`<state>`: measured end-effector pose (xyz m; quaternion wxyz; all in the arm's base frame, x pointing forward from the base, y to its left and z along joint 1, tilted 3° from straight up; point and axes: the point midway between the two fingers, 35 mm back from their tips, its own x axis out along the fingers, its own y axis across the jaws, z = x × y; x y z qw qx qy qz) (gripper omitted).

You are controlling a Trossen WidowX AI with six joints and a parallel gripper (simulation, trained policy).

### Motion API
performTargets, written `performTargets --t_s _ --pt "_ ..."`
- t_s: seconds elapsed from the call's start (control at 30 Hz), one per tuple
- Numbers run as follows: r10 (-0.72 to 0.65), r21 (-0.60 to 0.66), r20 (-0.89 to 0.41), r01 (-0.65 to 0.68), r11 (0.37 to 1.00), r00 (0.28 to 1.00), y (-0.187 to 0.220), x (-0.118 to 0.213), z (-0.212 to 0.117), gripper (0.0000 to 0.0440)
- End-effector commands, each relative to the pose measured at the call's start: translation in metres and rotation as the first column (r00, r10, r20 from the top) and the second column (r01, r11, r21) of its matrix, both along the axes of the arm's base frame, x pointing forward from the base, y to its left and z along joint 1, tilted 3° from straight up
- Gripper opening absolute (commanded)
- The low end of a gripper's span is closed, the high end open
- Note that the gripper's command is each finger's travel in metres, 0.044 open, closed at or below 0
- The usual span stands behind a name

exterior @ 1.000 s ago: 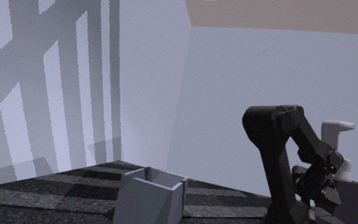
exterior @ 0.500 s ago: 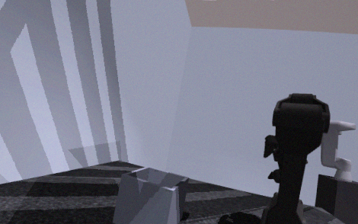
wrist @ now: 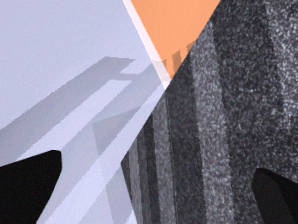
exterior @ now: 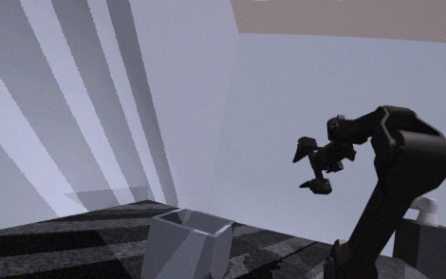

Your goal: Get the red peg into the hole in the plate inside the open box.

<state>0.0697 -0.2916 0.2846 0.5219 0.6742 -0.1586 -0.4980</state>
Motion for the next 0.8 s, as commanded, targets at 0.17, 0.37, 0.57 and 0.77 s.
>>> performTargets --t_s 0.17,0.37,0.57,0.77 --pt "0.175 -0.056 0.036 -0.173 0.983 0.984 0.023 0.061 0.038 0.0440" --pt "0.302 -0.082 0.070 -0.297 0.951 0.951 0.049 0.100 0.060 0.0440" --pt "0.418 -0.090 0.108 -0.410 0.908 0.902 0.081 0.135 0.077 0.0440" --pt "0.517 -0.074 0.147 -0.512 0.856 0.843 0.114 0.163 0.086 0.0440"
